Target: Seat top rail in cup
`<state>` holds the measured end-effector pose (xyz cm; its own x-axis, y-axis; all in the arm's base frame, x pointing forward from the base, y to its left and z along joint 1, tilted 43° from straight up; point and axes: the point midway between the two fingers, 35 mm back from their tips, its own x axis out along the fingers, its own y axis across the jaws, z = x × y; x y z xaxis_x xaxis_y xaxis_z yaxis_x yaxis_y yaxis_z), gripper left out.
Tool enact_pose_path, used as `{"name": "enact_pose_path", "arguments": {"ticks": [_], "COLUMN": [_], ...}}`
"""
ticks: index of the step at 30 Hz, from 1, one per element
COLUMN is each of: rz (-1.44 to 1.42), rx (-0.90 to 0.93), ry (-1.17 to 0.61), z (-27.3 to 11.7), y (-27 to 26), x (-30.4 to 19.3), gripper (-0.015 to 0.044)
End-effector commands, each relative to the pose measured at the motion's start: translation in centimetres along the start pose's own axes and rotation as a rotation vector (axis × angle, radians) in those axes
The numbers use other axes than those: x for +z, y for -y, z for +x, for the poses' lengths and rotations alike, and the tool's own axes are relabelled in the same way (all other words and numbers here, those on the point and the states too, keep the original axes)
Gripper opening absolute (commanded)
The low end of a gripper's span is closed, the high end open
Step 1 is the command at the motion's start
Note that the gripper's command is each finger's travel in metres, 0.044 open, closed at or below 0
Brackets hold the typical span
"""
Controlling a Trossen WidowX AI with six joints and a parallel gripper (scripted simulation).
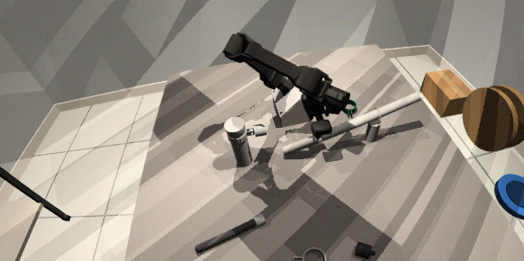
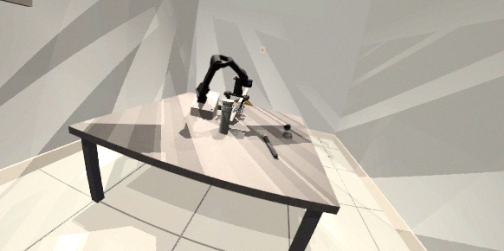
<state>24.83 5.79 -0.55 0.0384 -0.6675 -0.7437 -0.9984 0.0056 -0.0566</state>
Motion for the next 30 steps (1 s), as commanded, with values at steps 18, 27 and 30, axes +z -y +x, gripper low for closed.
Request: {"name": "enact_pose_path", "arguments": {"ticks": [18,27,30], "rz": [-0.002,-0.002,-0.002], "rx": [-0.014,-0.014,-0.014], "ry": [0.001,0.001,0.001], "z": [3.3,4.8,5.3], "y": [0.4,0.4,0.4], "x": [0.1,0.1,0.1], "gripper": [0.044,0.044,0.044]}}
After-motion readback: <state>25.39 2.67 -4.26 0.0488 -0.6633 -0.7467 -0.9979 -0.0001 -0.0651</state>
